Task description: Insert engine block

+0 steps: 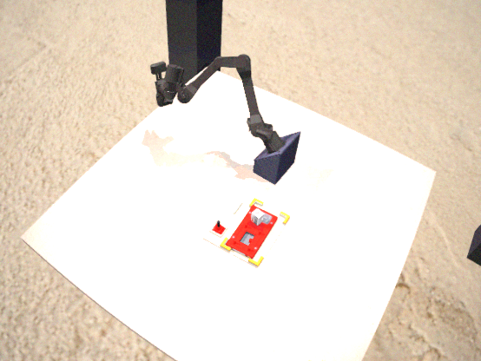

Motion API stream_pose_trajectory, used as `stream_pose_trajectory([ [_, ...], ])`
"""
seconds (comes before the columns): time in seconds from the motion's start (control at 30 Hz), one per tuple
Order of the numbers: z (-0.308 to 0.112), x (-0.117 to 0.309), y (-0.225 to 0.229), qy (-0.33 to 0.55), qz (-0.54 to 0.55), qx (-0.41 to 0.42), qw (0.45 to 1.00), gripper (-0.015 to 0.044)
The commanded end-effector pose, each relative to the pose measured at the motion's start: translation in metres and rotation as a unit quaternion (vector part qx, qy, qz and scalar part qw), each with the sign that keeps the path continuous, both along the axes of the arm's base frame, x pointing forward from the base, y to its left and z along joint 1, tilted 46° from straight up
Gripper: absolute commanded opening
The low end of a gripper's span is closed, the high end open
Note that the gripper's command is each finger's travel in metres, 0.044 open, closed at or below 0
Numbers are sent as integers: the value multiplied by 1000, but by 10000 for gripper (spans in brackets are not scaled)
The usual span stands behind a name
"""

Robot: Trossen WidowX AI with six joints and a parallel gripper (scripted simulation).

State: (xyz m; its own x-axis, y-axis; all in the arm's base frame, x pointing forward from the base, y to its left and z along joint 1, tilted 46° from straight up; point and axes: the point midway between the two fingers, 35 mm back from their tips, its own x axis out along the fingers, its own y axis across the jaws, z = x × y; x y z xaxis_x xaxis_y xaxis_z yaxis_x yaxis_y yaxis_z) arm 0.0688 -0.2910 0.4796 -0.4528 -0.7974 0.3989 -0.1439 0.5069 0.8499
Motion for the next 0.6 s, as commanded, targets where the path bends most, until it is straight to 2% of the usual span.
stream_pose_trajectory([
  [0.0, -15, 33, -11, 43, 40, 26, 998, 440],
  [0.57, -78, 161, -14, 227, 176, 141, 947, 440],
])
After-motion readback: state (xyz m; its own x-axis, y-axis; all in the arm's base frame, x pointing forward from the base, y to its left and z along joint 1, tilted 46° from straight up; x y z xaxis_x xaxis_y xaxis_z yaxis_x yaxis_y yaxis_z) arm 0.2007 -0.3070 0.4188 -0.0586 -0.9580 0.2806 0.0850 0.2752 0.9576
